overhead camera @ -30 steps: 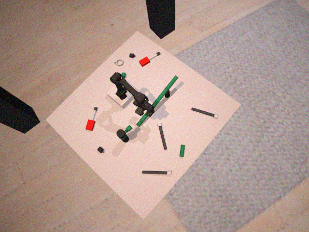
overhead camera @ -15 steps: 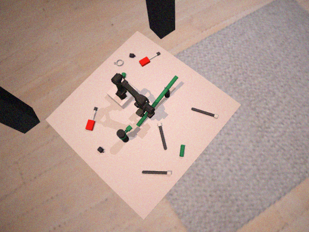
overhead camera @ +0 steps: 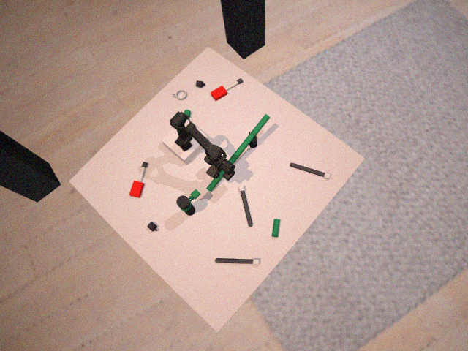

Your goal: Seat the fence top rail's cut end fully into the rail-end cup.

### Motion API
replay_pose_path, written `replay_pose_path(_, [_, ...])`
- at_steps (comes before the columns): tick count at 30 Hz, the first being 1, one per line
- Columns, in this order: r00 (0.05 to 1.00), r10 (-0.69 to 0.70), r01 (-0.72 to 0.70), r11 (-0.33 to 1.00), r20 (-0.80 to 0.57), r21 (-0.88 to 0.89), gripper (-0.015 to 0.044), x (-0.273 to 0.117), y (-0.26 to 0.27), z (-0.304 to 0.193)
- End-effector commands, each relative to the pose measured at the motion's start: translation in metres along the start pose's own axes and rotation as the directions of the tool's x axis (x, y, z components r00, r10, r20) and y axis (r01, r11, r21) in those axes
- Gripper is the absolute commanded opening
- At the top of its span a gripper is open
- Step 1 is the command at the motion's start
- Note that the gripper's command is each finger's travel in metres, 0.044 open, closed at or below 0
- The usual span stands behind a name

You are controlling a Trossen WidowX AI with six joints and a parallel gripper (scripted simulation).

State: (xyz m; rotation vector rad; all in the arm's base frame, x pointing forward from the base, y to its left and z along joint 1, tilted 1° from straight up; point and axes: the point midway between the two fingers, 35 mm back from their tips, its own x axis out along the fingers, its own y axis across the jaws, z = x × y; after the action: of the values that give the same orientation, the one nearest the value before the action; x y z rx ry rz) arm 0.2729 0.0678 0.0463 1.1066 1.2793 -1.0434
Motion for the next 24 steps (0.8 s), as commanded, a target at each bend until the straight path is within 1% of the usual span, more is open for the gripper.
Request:
replay_pose_path(1, [1.0,-0.01,0.01,1.0,0.003,0.003,0.044,0.01,-0.001,0.001])
replay_pose_path(24, [1.0,-0.011,0.011,1.0,0.003,0.003,0.044,0.047,-0.002,0.001])
